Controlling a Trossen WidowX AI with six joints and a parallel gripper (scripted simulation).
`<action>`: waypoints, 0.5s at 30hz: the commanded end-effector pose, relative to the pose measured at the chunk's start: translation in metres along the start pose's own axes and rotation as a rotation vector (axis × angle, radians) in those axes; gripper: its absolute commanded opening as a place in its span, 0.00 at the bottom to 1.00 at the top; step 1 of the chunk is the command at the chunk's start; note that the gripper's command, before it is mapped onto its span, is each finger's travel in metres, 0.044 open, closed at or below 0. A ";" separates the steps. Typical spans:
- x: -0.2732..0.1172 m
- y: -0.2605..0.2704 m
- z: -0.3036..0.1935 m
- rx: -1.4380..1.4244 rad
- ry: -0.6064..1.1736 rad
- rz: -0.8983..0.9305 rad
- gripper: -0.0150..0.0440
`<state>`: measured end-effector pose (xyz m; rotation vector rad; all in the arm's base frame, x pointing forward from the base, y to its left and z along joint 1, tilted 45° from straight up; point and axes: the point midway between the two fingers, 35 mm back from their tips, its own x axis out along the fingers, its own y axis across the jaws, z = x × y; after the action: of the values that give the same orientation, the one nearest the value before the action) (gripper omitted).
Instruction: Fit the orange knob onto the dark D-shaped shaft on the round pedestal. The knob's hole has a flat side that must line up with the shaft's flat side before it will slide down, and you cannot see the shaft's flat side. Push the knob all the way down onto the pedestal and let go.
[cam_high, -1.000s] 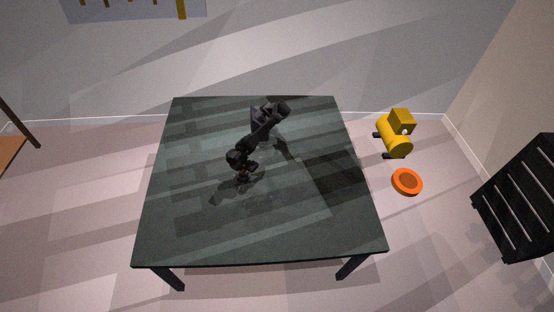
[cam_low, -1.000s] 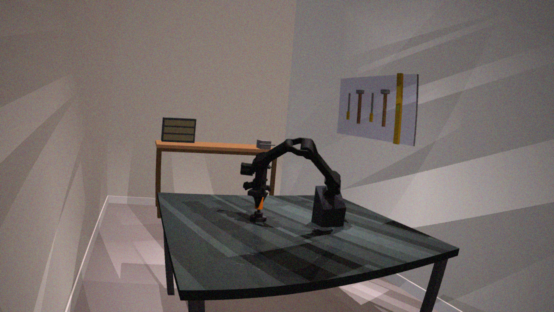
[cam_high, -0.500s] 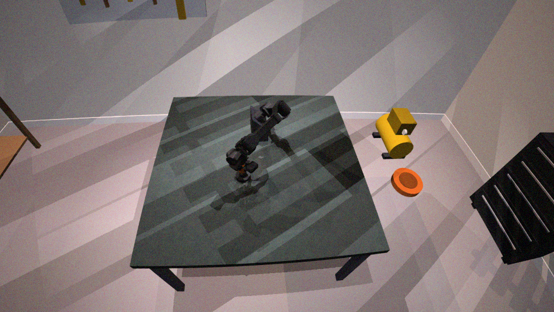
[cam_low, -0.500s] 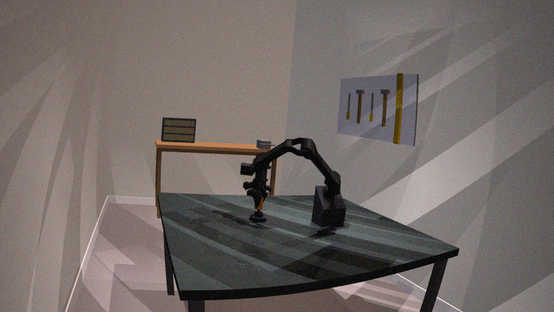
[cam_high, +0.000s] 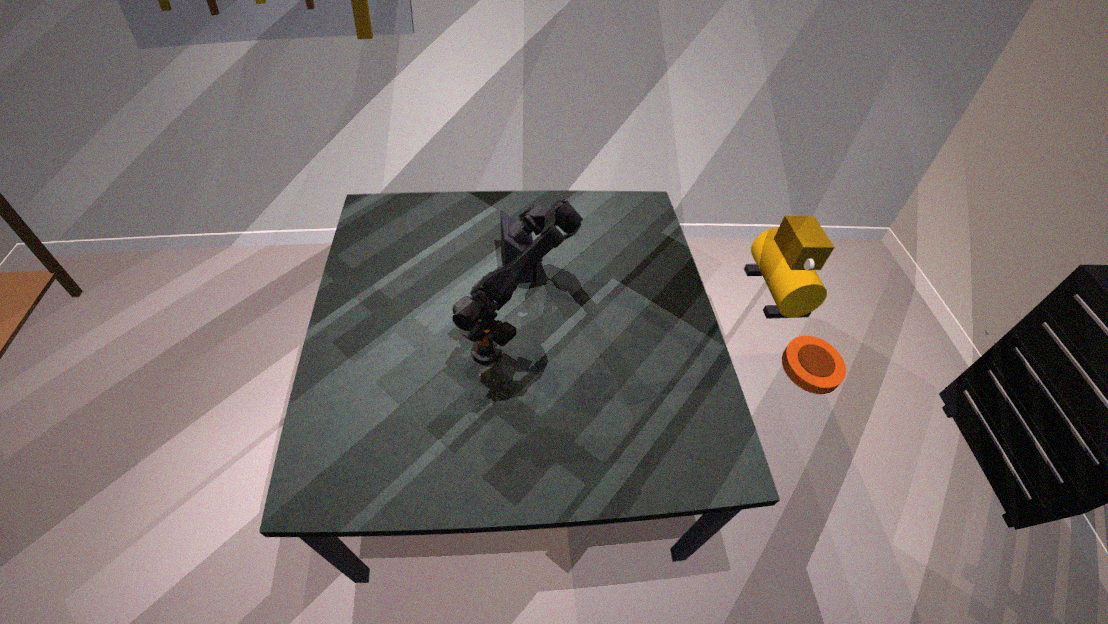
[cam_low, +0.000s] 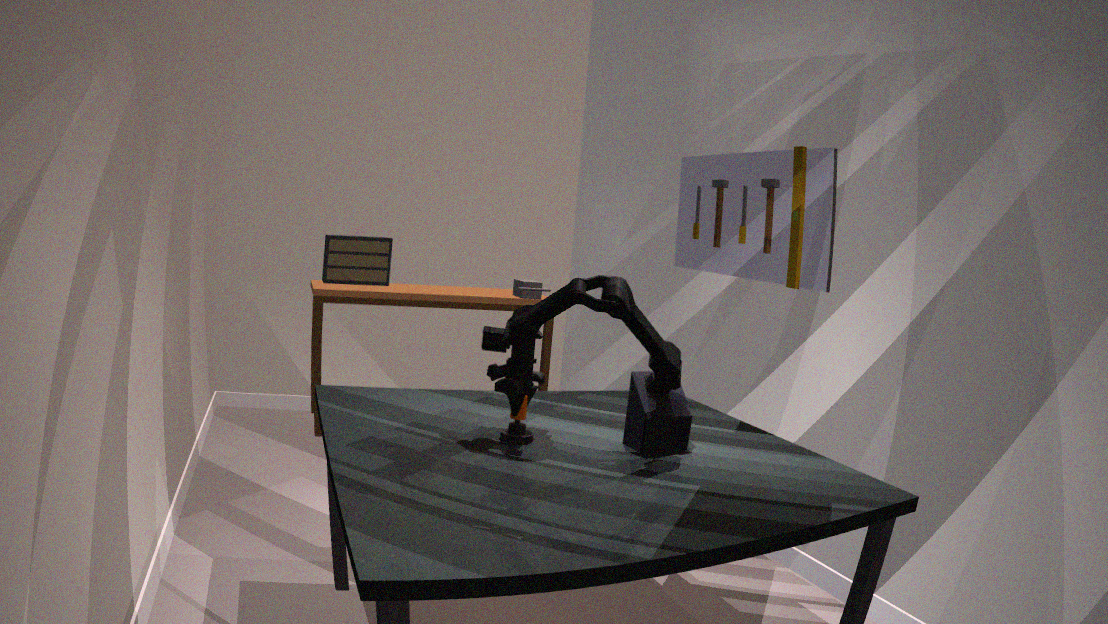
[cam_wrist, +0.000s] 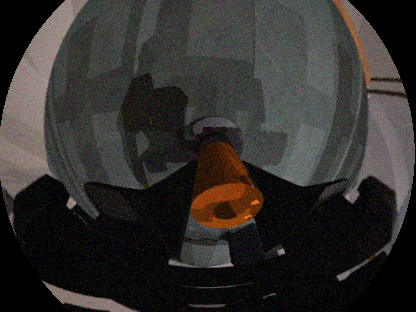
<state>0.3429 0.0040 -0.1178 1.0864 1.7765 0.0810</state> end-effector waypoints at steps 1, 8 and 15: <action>0.000 0.001 0.001 0.004 0.000 0.002 0.25; -0.001 0.001 0.001 0.004 0.000 0.002 0.25; -0.004 0.002 0.003 0.029 -0.001 0.002 0.25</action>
<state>0.3440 0.0025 -0.1164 1.0942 1.7814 0.0746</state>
